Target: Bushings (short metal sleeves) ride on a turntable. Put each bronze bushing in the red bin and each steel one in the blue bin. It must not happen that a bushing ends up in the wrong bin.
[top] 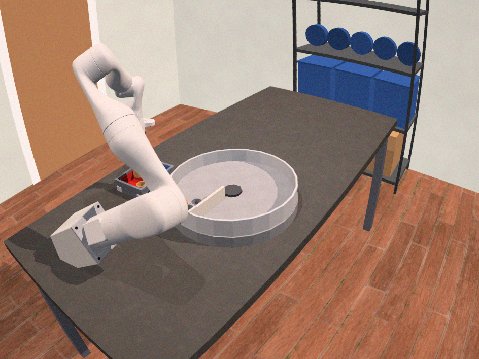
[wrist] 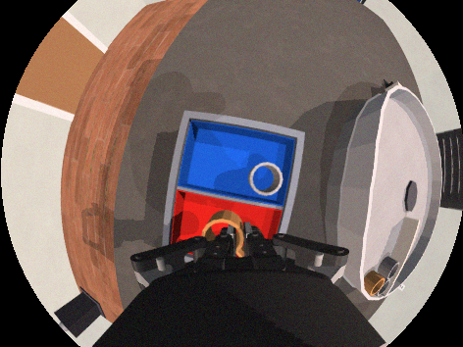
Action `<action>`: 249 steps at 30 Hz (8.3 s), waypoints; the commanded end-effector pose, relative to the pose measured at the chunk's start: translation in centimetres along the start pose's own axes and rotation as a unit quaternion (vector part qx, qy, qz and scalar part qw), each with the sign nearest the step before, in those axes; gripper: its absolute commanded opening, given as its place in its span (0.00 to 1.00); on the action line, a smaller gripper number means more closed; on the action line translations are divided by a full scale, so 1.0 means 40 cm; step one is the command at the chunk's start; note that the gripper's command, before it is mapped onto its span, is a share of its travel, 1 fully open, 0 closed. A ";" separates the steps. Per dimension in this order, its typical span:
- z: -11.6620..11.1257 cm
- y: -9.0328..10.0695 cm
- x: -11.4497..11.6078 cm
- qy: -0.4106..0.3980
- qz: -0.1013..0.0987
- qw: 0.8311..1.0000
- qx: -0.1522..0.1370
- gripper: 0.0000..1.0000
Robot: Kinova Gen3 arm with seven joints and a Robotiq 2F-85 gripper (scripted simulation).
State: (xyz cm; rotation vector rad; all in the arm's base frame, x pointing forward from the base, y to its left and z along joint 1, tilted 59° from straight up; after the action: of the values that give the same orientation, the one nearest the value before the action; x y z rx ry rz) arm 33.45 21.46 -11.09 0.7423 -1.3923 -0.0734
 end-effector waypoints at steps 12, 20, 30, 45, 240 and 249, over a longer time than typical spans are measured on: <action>-0.002 -0.025 0.000 0.000 -0.001 1.000 0.001 0.00; -0.002 -0.028 0.000 0.000 -0.001 1.000 0.001 0.00; -0.002 -0.046 0.000 0.000 -0.001 1.000 0.001 0.00; -0.002 -0.060 0.000 0.000 -0.001 1.000 0.001 0.00; 0.000 -0.069 -0.004 0.000 -0.001 1.000 0.001 0.19; 0.000 -0.061 -0.004 0.000 -0.001 1.000 0.001 0.19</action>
State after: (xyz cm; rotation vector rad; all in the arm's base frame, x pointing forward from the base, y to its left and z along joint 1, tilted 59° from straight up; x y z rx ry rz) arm 34.37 19.44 -12.53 0.7405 -1.3930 -0.0734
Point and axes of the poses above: the point where the finger pads meet when closed, its own y axis back along the fingers, its own x axis across the jaws, z = x × y, the point moved 2 cm from there along y, back along the fingers, and after that the axes turned 4 degrees about -y, right-handed, at the moved point
